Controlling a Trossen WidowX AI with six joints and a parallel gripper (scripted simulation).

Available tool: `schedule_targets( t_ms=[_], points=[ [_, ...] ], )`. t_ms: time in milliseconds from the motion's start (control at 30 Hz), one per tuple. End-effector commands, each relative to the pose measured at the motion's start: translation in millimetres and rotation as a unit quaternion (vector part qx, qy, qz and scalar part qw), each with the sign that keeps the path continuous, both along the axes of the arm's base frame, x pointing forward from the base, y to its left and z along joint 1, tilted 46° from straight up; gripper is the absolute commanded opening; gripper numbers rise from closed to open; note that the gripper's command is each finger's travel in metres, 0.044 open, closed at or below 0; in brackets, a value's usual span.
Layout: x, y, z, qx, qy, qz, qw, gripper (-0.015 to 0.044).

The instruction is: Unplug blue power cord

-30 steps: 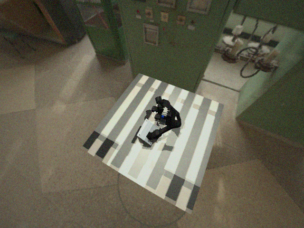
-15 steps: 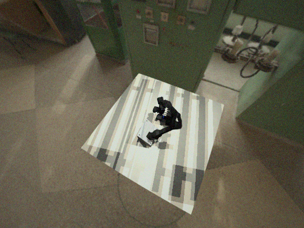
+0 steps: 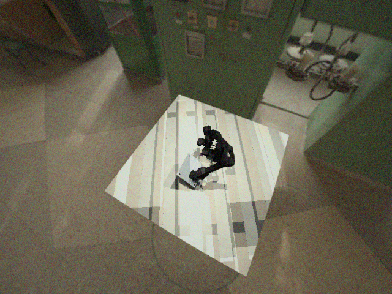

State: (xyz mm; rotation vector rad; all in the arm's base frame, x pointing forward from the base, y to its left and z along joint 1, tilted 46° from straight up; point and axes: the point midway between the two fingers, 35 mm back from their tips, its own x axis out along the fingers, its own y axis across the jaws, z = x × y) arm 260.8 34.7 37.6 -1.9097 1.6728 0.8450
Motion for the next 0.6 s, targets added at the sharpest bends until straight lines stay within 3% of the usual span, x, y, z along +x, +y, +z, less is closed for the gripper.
schedule_targets(
  t_ms=[0,200,567],
  points=[
    [0.7,0.2,0.1,0.000,-0.002,0.000,1.000,0.0055],
    [0.7,0.4,0.0,0.000,-0.002,0.000,1.000,0.0000],
    [0.0,11.6,-10.3,0.001,-0.002,0.000,1.000,0.0000]
  ],
)
